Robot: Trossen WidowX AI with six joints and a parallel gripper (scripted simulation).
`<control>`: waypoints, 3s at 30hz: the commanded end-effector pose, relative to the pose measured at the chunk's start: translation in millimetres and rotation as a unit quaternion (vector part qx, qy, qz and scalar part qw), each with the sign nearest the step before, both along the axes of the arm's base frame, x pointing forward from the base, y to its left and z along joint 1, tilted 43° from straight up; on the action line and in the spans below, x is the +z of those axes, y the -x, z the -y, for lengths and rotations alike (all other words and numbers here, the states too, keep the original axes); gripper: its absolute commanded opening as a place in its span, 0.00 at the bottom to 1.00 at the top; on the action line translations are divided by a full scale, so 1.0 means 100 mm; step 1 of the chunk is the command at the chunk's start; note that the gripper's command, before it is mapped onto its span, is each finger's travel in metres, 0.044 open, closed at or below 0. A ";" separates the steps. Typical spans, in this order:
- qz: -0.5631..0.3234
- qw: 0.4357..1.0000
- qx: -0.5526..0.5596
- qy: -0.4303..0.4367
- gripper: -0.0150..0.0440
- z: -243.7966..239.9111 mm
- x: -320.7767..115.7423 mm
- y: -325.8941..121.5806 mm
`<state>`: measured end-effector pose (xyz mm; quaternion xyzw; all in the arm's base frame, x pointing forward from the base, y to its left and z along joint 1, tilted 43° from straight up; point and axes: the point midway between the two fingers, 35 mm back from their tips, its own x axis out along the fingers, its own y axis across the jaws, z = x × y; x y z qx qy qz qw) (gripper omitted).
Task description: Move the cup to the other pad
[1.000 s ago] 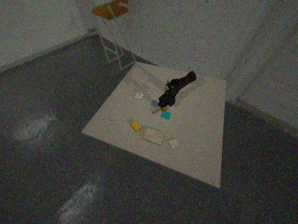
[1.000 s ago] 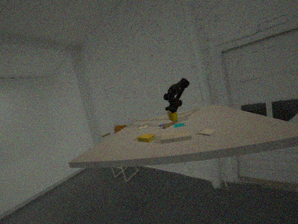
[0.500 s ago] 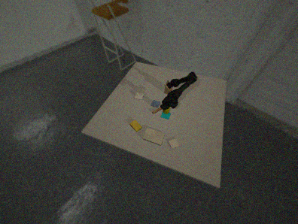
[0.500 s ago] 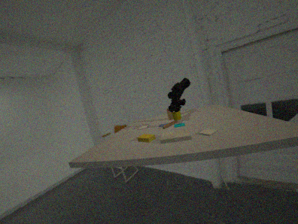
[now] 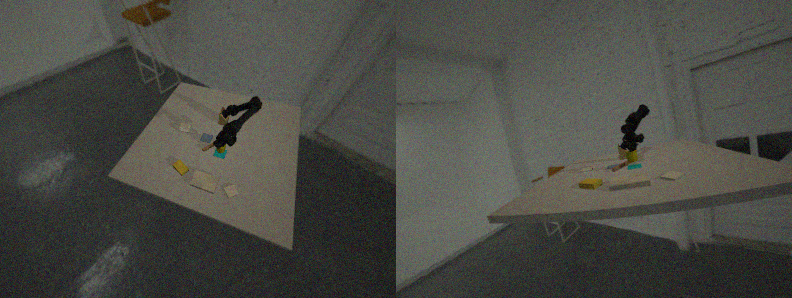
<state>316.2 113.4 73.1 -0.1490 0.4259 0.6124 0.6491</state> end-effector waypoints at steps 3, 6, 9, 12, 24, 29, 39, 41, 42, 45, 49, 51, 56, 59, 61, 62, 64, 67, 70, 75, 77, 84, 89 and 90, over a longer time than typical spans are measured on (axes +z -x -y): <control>-0.002 1.000 -0.003 -0.002 0.25 -0.06 -0.06 0.00; -0.002 1.000 -0.003 -0.003 0.25 -0.09 -0.09 0.01; -0.002 1.000 -0.003 -0.003 0.25 -0.13 -0.13 0.01; -0.002 1.000 -0.003 -0.003 0.25 -0.16 -0.16 0.02; 0.000 1.000 0.000 -0.001 0.25 -0.20 -0.20 0.03; 0.000 1.000 0.000 -0.001 0.25 -0.20 -0.20 0.03; 0.000 1.000 0.000 -0.001 0.50 -0.20 -0.20 0.03; 0.000 1.000 0.000 -0.001 0.50 -0.20 -0.19 0.03; 0.000 1.000 0.000 -0.001 0.50 -0.19 -0.19 0.03; 0.000 1.000 0.000 -0.001 0.50 -0.17 -0.17 0.02; 0.000 1.000 -0.001 -0.001 0.50 -0.13 -0.13 0.01; 0.000 1.000 -0.001 -0.001 0.50 -0.11 -0.10 0.01; -0.001 1.000 -0.001 -0.001 0.50 -0.05 -0.05 0.00; -0.001 1.000 -0.002 -0.001 0.50 -0.02 -0.01 -0.01; -0.001 1.000 -0.002 -0.001 0.50 0.00 0.01 -0.01; -0.001 1.000 -0.002 -0.001 0.50 0.01 0.02 -0.01; -0.001 1.000 -0.002 -0.001 0.50 0.03 0.05 -0.01; -0.001 1.000 -0.003 -0.002 0.50 0.06 0.08 -0.02; -0.002 1.000 -0.003 -0.002 0.50 0.09 0.12 -0.02; -0.002 1.000 -0.003 -0.002 0.50 0.14 0.17 -0.02; -0.006 1.000 -0.005 -0.004 0.55 0.11 0.15 -0.01; -0.006 1.000 -0.005 -0.004 0.86 0.11 0.15 -0.01; -0.005 1.000 -0.005 -0.004 1.00 0.17 0.21 -0.03; -0.005 1.000 -0.005 -0.003 1.00 0.19 0.24 -0.04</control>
